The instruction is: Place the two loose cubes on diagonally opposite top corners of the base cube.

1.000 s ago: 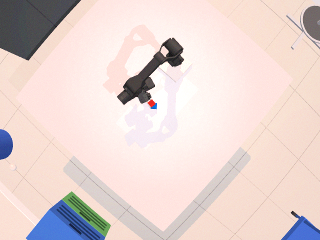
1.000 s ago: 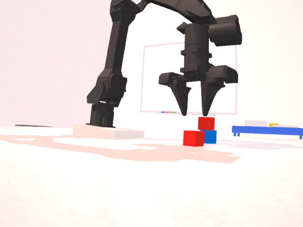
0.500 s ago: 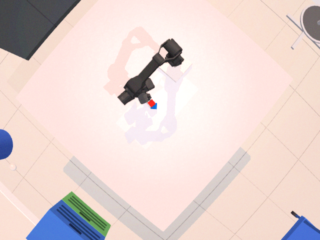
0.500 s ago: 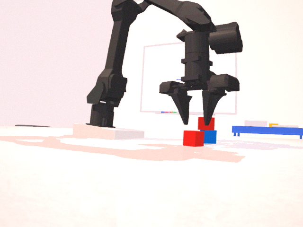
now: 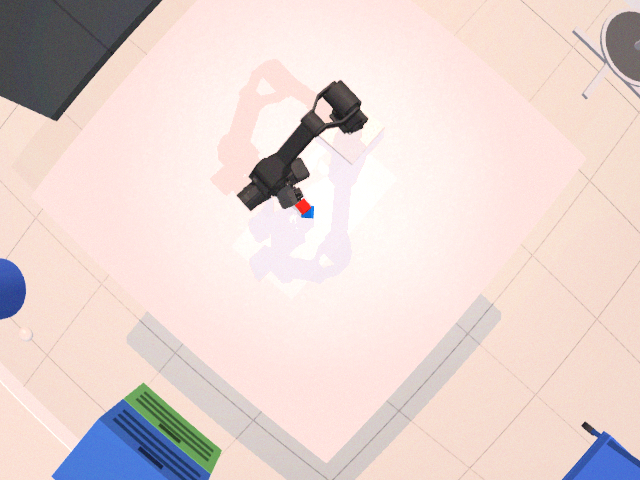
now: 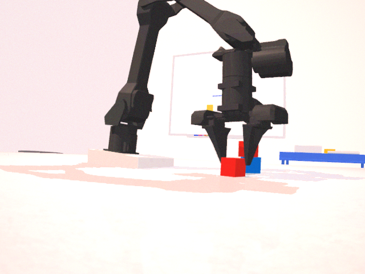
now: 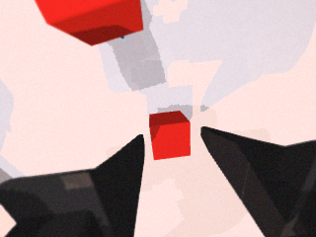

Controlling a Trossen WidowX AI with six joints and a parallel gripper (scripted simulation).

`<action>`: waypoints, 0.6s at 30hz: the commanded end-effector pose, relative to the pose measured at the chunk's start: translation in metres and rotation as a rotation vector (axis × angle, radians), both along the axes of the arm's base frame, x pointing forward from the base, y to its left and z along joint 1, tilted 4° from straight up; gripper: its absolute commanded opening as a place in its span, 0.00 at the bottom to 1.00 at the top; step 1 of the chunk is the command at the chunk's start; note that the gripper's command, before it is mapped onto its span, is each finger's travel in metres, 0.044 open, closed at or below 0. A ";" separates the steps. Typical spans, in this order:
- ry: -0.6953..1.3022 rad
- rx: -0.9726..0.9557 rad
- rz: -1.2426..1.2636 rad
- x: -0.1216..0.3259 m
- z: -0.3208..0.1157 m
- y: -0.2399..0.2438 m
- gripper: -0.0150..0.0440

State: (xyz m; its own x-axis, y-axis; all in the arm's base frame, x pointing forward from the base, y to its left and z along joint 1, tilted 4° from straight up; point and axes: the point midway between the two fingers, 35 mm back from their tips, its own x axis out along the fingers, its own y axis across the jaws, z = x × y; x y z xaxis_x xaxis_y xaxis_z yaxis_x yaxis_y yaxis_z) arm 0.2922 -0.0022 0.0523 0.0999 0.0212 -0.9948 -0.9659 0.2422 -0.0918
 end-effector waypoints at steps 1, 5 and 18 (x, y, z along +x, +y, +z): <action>0.011 0.002 -0.002 -0.003 -0.006 0.000 0.66; 0.011 0.002 -0.002 -0.003 -0.006 0.000 0.48; 0.010 0.001 -0.006 0.000 0.008 0.000 0.43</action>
State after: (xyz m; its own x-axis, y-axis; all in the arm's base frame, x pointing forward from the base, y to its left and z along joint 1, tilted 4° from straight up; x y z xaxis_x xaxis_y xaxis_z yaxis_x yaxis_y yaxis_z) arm 0.2886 -0.0018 0.0523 0.0787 0.0218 -0.9967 -0.9674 0.2431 -0.0710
